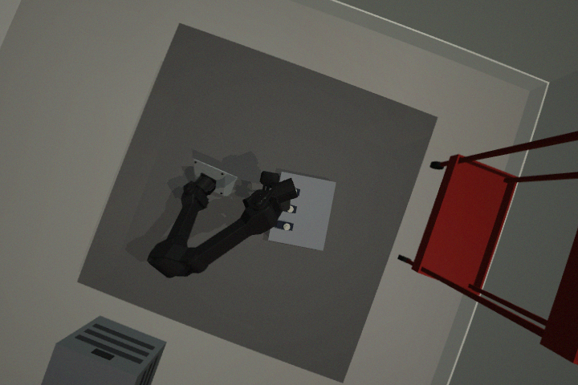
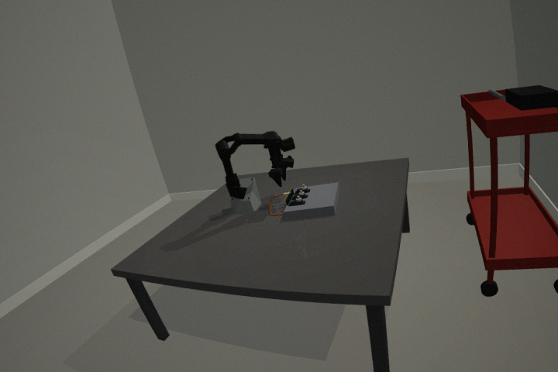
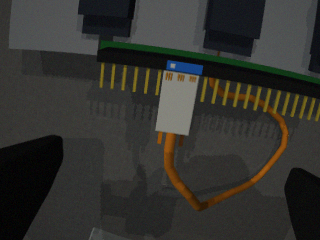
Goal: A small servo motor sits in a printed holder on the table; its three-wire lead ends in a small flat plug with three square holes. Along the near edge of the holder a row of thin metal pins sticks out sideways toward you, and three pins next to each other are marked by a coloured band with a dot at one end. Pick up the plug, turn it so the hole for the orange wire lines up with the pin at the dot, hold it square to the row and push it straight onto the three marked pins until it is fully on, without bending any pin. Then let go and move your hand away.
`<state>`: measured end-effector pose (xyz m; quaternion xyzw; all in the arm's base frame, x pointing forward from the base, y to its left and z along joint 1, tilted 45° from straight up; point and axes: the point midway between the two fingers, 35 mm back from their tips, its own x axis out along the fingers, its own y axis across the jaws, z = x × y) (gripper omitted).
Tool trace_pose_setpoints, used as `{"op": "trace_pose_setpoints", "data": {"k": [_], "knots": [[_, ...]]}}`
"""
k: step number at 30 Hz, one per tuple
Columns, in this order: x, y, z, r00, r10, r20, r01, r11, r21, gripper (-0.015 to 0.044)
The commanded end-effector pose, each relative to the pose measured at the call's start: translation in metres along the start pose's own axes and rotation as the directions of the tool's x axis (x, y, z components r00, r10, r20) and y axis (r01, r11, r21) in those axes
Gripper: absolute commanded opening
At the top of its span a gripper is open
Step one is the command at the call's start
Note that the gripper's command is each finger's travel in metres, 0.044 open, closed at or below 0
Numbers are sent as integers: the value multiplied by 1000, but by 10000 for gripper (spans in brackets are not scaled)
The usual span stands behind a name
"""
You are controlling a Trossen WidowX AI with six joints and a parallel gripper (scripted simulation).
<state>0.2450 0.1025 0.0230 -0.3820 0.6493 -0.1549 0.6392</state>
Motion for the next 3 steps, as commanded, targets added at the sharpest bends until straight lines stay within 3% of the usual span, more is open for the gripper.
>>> {"op": "trace_pose_setpoints", "data": {"k": [1, 3], "knots": [[0, 1, 0, 1000, 4, -2, -4, 1000, 7, 440], [0, 1, 0, 1000, 4, -2, -4, 1000, 7, 440]]}}
